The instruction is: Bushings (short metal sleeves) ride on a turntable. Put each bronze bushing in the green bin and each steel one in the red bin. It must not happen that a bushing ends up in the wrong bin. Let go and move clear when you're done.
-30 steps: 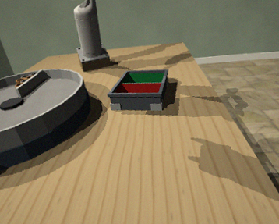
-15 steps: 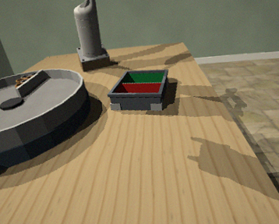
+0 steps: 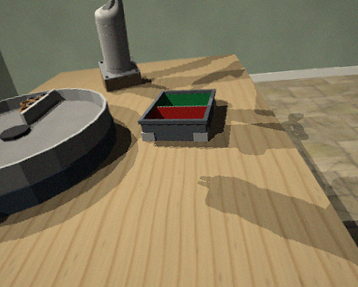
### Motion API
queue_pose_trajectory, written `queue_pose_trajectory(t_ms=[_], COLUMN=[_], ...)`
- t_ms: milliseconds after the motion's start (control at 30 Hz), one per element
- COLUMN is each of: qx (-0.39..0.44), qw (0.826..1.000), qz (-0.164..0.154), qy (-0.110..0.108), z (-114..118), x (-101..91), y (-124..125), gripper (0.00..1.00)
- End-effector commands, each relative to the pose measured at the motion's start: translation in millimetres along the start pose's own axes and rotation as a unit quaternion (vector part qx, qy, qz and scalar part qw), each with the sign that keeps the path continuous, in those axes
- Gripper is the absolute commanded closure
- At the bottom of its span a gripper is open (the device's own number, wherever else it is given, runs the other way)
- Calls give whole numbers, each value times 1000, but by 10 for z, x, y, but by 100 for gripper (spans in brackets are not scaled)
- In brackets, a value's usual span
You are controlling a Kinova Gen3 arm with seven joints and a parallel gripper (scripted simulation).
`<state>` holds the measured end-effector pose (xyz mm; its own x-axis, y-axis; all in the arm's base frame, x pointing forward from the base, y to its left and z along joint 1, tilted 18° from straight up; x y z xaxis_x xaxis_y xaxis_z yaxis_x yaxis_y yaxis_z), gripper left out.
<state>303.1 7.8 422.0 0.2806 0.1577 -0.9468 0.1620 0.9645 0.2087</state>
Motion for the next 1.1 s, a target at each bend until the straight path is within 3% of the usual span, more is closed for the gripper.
queue_pose_trajectory(t_ms=[0, 100, 200, 333, 533, 700, 800, 900, 967, 1067], qx=[2, 2, 2, 2, 2, 2, 2, 2, 2, 2], qw=[1000, 1000, 1000, 1000, 1000, 1000, 1000, 1000, 1000, 1000], qz=[-2, -2, -2, -1, -1, -1, -1, -1, -1, -1], qy=[3, 3, 3, 3, 3, 3, 3, 3, 3, 3], z=[5, 34, 34, 72, 82, 130, 130, 158, 158, 177], x=[161, 414, 414, 753, 837, 1260, 1260, 1514, 1514, 1683], y=[-129, -334, -334, -608, -676, -1018, -1018, -1223, -1223, -1359], gripper=[73, 73, 73, 73, 73, 73, 73, 73, 73, 73])
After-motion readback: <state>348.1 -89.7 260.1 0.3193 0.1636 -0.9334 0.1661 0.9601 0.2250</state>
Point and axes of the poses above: the point where the finger pads meet when closed, its own x axis out along the fingers, its own z axis across the jaws, y = z × x, the point moved 3 cm from there along -x, back along the fingers, and after that the axes turned 2 degrees about x, right-handed, at the moved point
